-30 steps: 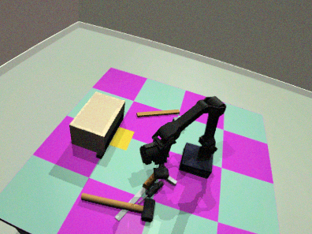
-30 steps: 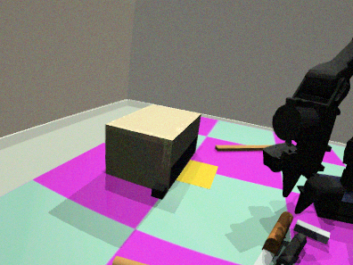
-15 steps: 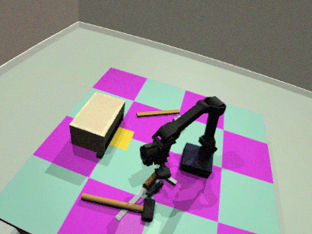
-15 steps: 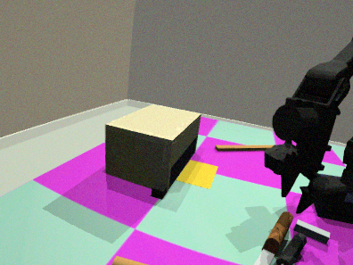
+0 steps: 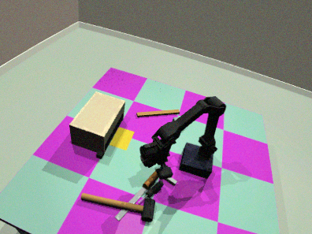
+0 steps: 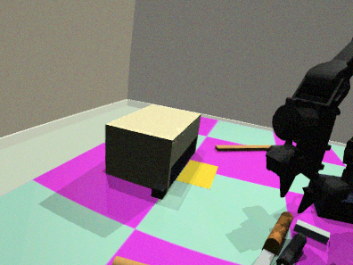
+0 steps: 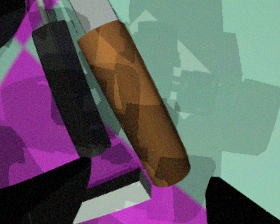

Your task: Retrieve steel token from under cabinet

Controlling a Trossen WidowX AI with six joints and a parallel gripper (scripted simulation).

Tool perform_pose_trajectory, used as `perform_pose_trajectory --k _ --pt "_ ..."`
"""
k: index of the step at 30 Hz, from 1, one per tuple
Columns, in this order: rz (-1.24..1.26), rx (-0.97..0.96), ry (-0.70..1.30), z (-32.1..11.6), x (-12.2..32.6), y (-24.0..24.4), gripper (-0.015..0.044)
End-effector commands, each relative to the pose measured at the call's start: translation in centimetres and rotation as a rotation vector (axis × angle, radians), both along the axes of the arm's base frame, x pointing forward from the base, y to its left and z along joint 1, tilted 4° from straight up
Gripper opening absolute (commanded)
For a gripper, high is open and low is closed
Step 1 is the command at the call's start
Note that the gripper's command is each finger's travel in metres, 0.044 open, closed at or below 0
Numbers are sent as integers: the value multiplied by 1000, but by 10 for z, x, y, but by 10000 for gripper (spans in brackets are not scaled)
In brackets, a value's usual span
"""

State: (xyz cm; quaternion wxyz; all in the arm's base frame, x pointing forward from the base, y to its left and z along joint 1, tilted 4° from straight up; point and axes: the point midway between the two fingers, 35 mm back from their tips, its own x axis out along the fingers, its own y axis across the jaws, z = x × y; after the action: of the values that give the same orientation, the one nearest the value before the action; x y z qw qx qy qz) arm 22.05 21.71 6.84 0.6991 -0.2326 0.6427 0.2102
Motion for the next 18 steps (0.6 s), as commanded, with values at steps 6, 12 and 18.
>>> perform_pose_trajectory --k 6,12,18 --pt "81 -8 3 0 0 0 270" --pt "129 -12 3 0 0 0 270" --pt "177 -16 3 0 0 0 270"
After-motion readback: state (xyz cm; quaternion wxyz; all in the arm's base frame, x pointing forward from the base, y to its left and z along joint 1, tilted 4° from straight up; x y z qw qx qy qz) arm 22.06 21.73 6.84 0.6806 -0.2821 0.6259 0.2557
